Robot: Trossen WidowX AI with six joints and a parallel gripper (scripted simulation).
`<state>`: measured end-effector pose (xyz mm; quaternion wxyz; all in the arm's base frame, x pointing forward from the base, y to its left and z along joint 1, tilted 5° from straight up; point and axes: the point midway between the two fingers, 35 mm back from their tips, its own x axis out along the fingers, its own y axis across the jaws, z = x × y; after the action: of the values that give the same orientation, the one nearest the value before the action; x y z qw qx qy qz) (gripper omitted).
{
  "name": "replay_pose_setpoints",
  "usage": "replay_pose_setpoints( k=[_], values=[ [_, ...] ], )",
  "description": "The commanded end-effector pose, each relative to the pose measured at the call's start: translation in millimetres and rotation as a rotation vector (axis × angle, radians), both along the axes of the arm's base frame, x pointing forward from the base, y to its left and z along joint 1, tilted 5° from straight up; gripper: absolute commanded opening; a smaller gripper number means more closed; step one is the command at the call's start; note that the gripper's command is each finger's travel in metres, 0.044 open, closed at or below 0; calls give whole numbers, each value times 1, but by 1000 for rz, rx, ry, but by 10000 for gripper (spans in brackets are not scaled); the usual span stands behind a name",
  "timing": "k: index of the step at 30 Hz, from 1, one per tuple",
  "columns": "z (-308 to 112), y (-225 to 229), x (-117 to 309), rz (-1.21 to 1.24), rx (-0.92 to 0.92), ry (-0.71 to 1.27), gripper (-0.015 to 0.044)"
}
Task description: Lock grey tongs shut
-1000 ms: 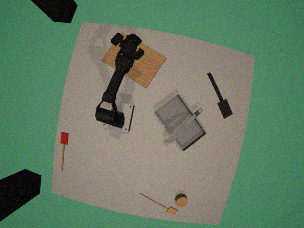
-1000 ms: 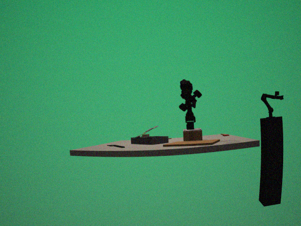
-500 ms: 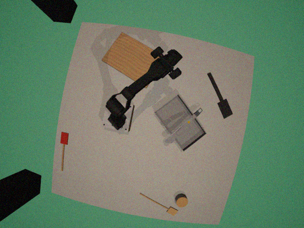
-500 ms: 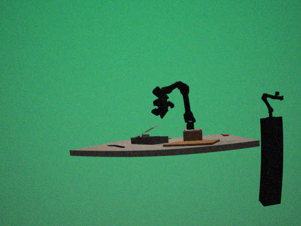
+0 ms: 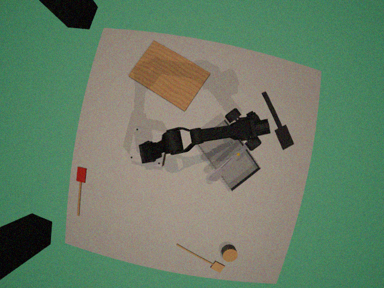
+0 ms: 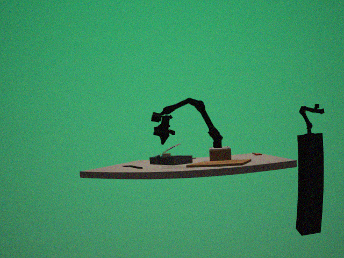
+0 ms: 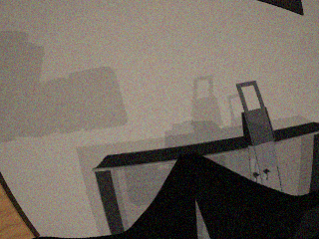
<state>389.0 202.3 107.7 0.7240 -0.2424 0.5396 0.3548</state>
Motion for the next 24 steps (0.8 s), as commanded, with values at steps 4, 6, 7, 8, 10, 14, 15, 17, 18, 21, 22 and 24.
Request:
replay_pose_setpoints(
  k=[4,6,7,8,10,14,15,17,18,21,22,24],
  values=[
    [-26,-112,38,47,-144,82,-150],
    [-33,-145,43,66,-171,117,-150],
    [-35,-154,44,72,-177,127,-150],
    [-36,-157,44,73,-179,130,-150],
    [-36,-157,44,73,-179,130,-150],
    [-36,-157,44,73,-179,130,-150],
    [-36,-157,44,73,-179,130,-150],
    [-36,-157,44,73,-179,130,-150],
    [-36,-157,44,73,-179,130,-150],
    [-37,-157,44,73,-179,130,-150],
    [-38,-156,44,74,-179,130,-150],
    [-41,-156,45,74,-179,130,-150]
  ],
)
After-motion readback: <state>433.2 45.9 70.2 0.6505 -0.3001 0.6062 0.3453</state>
